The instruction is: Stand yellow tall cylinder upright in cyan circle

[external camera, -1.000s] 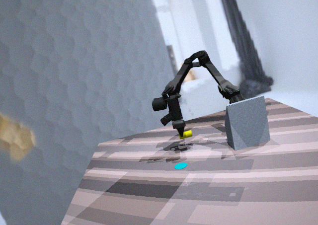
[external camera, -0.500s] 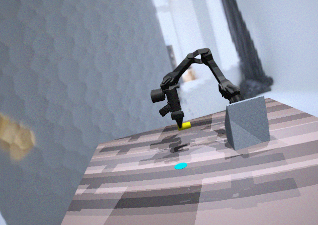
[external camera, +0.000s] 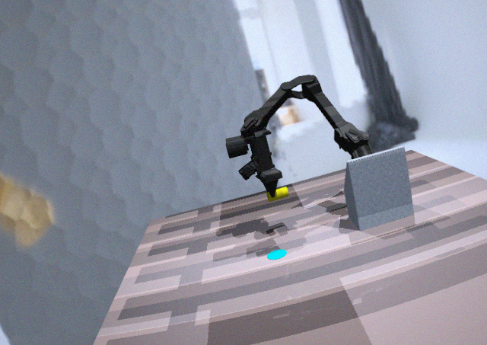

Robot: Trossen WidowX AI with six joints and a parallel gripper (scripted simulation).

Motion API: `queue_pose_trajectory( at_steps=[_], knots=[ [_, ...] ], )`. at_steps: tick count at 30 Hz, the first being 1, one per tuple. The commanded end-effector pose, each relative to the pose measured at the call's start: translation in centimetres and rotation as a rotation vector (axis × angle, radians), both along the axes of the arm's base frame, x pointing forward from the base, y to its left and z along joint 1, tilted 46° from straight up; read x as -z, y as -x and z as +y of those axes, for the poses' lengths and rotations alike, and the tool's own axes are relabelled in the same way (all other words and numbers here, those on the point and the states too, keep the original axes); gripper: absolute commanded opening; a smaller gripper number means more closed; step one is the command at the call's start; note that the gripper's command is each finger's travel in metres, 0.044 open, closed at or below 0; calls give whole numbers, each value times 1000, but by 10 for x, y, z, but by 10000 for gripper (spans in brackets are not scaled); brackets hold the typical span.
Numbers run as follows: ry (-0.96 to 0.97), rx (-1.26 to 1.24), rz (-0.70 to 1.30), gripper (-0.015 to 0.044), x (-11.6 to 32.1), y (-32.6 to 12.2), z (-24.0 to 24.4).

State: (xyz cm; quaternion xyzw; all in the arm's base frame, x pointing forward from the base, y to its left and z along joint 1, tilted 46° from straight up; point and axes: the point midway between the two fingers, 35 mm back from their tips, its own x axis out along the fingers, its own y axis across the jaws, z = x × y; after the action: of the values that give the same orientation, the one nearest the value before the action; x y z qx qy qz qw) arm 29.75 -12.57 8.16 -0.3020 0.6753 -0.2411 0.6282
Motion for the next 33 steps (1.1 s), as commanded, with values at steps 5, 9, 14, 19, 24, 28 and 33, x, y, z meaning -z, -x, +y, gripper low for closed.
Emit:
queue_pose_trajectory(
  at_steps=[5, 9, 14, 19, 24, 28, 33],
  knots=[
    [-18, -115, 111, 105, 15, -13, 19],
    [-23, -168, 163, 105, 23, -18, 29],
    [-29, -235, 228, 105, 32, -24, 41],
    [-33, -302, 293, 105, 42, -29, 53],
    [-37, -368, 358, 105, 52, -33, 65],
    [-38, -420, 411, 105, 61, -36, 75],
    [-40, -486, 476, 105, 71, -39, 88]
  ],
)
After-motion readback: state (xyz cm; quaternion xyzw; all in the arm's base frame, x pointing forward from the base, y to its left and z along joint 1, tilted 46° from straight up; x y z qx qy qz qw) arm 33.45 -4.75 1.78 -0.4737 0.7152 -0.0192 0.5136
